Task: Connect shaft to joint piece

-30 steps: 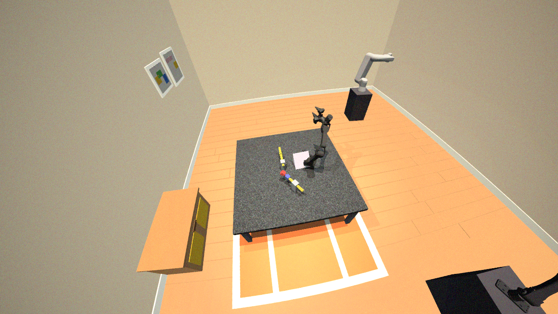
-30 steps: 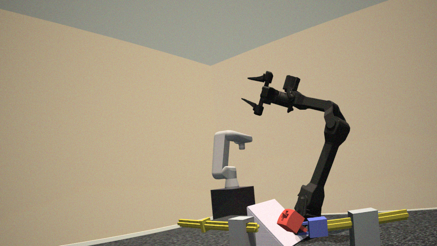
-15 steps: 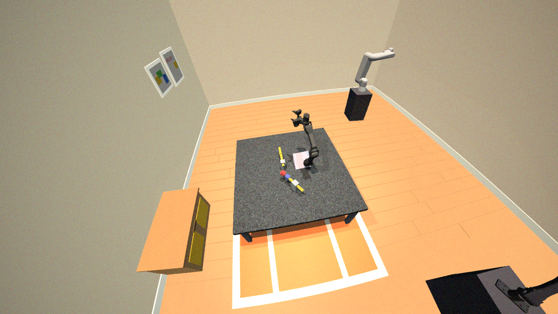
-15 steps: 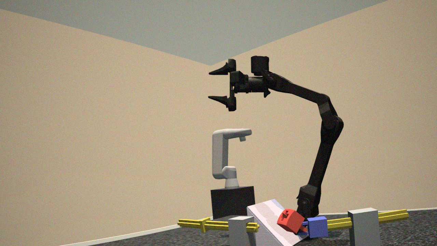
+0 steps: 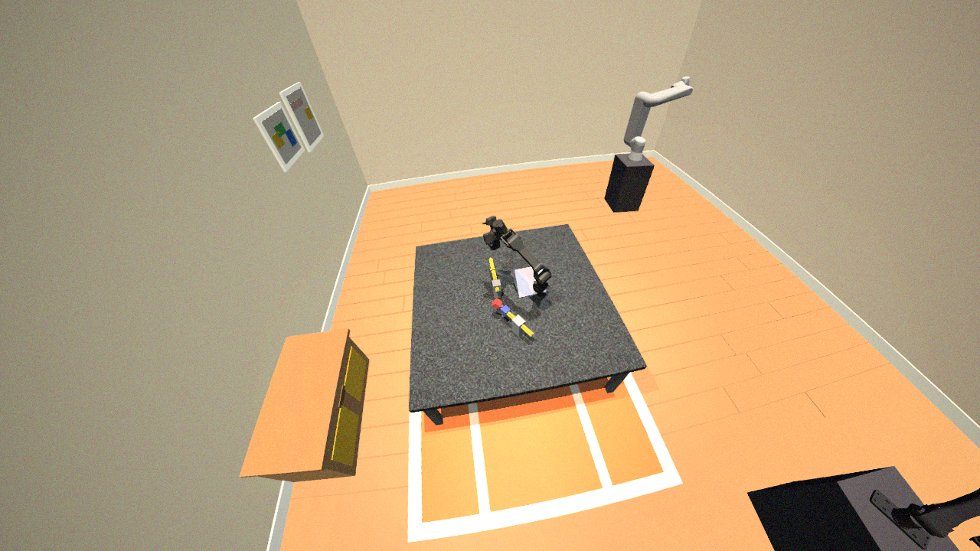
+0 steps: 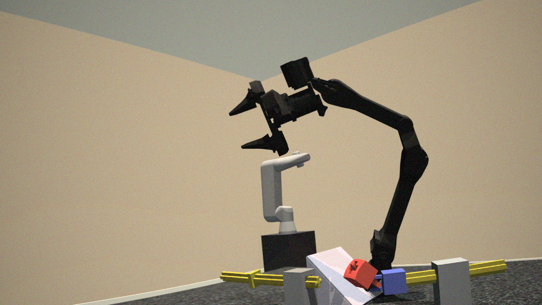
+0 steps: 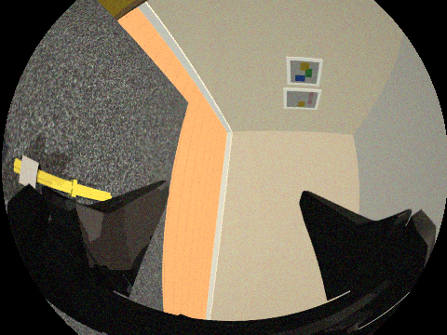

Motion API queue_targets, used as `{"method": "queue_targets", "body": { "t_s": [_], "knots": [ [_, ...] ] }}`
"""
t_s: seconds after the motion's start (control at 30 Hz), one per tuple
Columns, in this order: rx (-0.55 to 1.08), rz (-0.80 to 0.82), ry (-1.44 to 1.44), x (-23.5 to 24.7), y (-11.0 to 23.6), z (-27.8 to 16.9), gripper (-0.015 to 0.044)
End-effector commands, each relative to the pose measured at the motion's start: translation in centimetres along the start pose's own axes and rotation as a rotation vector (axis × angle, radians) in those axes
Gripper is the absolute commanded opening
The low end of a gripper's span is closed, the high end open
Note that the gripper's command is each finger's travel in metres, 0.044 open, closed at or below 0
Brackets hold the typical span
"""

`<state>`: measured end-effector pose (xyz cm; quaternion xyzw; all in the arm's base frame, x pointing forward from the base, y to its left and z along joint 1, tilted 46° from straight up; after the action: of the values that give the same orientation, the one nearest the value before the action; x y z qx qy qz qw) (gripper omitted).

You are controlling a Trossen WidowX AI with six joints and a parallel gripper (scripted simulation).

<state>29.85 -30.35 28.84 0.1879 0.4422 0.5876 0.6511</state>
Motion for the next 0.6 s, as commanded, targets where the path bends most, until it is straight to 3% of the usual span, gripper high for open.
{"method": "queue_targets", "body": {
  "t_s": [0.0,0.27,0.57],
  "knots": [
    [0.054,0.083,0.018,4.9,-0.2,4.8,0.0440],
    [0.201,0.195,0.035,14.1,0.7,11.0,0.0440],
    [0.425,0.196,0.086,26.8,5.4,15.8,0.0440]
  ]
}}
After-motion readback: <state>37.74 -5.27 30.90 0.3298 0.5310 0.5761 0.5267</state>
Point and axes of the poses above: the point midway between the two fingers, 35 mm back from their tips, its own y axis back along the fingers, its own x axis across the jaws, z = x × y, the point moved 10 cm from there along y, back along the fingers, and after that the axes turned 8 degrees about -y, right-handed, at the moved point
